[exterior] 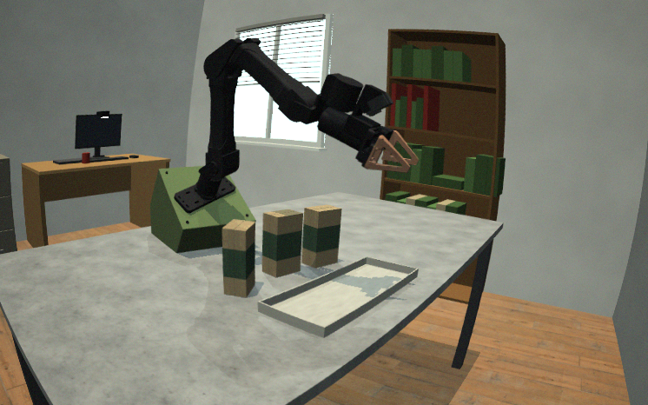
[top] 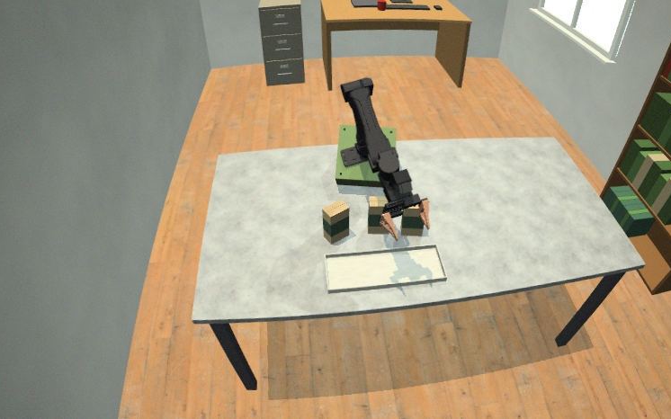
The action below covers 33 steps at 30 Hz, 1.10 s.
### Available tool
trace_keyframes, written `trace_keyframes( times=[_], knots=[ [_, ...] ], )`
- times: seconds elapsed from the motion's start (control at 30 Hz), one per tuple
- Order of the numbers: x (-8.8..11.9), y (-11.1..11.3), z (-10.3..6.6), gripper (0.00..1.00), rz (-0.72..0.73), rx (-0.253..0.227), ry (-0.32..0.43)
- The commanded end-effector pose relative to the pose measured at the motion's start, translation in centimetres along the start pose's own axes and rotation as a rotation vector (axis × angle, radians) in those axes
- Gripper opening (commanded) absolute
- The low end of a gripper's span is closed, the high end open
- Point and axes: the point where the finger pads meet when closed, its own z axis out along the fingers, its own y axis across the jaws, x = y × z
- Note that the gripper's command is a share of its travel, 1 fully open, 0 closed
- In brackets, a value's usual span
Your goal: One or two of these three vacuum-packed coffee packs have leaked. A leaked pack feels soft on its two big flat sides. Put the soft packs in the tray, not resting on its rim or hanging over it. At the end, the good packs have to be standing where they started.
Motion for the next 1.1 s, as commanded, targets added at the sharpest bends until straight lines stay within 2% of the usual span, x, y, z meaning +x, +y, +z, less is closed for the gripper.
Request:
trace_keyframes(
  times=[0.0,0.03,0.07,0.13,0.17,0.23,0.27,0.3,0.33,0.37,0.43,0.47,0.5,0.53,0.6,0.63,0.67,0.7,0.8,0.87,0.9,0.93,0.97,1.0,1.03,1.07],
  knots=[
    [-1.1,-1.5,-1.5,1.0,0.105,0.054,0.076],
    [-1.1,-1.5,-1.5,1.0,0.105,0.054,0.076],
    [-0.7,-2.2,-2.3,1.0,0.158,0.086,0.122],
    [-0.7,-2.2,-2.3,1.0,0.158,0.086,0.122],
    [0.9,-3.7,-2.8,1.0,0.181,0.121,0.19],
    [0.9,-3.7,-2.8,1.0,0.181,0.121,0.19],
    [2.4,-3.5,-1.9,1.0,0.185,0.109,0.226],
    [4.0,-5.1,-2.7,1.0,0.215,0.148,0.293],
    [4.0,-5.1,-2.7,1.0,0.215,0.148,0.293],
    [5.4,-6.5,-3.5,1.0,0.245,0.184,0.351],
    [5.6,-6.6,-3.7,1.0,0.249,0.189,0.359],
    [7.1,-8.1,-4.8,1.0,0.288,0.231,0.422],
    [7.1,-8.1,-4.8,1.0,0.288,0.231,0.422],
    [8.5,-9.4,-6.1,1.0,0.331,0.275,0.482],
    [8.5,-9.4,-6.1,1.0,0.331,0.275,0.482],
    [9.8,-10.5,-7.4,1.0,0.377,0.319,0.539],
    [9.8,-10.5,-7.4,1.0,0.377,0.319,0.539],
    [11.0,-11.6,-8.9,1.0,0.427,0.363,0.592],
    [11.0,-11.6,-8.9,1.0,0.427,0.363,0.592],
    [13.0,-13.1,-11.9,1.0,0.529,0.448,0.685],
    [13.0,-13.1,-11.9,1.0,0.531,0.449,0.686],
    [13.8,-13.6,-13.3,1.0,0.58,0.487,0.723],
    [13.8,-13.6,-13.4,1.0,0.585,0.491,0.726],
    [14.5,-14.0,-14.8,1.0,0.637,0.53,0.762],
    [14.5,-14.0,-14.9,1.0,0.638,0.531,0.762],
    [15.1,-14.3,-16.2,1.0,0.691,0.569,0.794]
  ],
)
